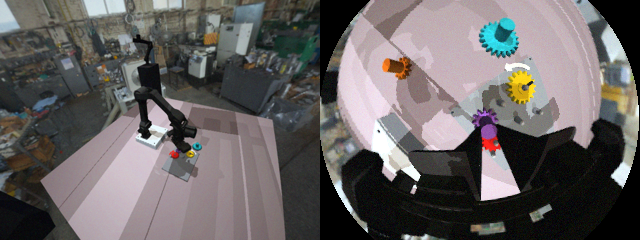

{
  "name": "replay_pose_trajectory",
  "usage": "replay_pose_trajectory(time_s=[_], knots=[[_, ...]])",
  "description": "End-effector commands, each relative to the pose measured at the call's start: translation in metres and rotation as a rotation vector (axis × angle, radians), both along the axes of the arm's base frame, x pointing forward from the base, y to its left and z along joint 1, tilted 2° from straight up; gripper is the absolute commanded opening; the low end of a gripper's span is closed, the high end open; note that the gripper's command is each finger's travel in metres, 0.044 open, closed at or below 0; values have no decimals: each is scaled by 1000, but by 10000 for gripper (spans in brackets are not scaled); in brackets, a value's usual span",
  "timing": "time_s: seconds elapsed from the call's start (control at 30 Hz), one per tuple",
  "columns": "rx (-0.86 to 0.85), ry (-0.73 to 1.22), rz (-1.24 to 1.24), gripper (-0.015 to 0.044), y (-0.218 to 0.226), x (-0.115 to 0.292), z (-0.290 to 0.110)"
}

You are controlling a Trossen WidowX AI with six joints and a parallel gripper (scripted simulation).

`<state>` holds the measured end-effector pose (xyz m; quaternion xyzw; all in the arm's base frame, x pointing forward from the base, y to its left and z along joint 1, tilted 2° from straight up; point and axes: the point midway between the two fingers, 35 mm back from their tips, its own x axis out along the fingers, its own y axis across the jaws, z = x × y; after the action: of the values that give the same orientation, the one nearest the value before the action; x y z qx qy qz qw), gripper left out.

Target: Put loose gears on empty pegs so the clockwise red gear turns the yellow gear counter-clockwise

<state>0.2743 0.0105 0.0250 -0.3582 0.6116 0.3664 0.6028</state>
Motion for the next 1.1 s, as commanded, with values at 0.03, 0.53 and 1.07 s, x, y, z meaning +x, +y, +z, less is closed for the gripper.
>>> replay_pose_trajectory(time_s=[0.03, 0.53, 1.07], knots=[[-3, -1, -111, 0, 0, 0, -1], [-3, -1, -139, 140, 1, 1, 16], [-8, 4, -639, 376, 65, -11, 39]])
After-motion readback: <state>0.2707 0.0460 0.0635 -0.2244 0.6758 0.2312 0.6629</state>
